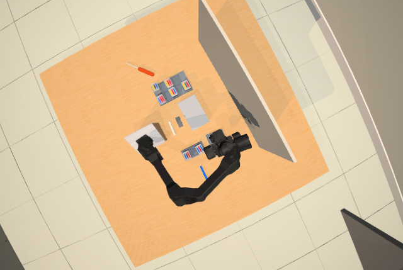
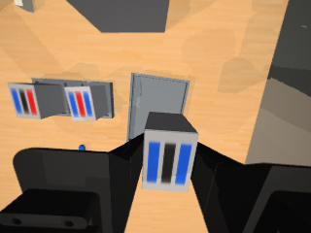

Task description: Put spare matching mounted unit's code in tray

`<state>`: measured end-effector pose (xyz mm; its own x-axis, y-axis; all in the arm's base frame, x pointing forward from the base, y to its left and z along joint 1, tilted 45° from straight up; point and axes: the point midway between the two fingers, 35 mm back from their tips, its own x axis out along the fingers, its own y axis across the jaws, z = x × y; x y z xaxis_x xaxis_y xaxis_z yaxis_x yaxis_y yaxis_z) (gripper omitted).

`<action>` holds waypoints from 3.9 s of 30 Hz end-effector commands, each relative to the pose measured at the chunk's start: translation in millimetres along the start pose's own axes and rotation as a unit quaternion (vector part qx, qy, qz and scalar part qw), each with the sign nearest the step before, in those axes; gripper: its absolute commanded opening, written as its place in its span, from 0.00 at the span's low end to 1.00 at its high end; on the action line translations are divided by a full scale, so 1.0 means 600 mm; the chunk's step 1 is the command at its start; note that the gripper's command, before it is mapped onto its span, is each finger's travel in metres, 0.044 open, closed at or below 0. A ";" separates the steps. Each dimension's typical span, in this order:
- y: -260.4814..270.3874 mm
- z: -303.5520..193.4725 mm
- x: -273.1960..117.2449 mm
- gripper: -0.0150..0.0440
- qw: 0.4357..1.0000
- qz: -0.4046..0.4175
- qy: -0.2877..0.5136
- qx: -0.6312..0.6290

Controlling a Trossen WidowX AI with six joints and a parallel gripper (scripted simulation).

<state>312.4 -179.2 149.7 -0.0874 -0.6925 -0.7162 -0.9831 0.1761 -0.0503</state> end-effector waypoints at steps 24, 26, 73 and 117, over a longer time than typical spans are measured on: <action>0.001 0.004 0.045 0.25 1.000 0.000 -0.002 -0.006; 0.002 0.003 0.048 0.25 1.000 0.000 -0.002 -0.006; 0.013 -0.001 0.122 0.25 1.000 0.000 0.004 -0.006; 0.017 0.000 -0.043 1.00 1.000 0.000 0.003 -0.007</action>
<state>306.1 -164.6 157.8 -0.0865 -0.6915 -0.7171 -0.9869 0.1581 -0.0334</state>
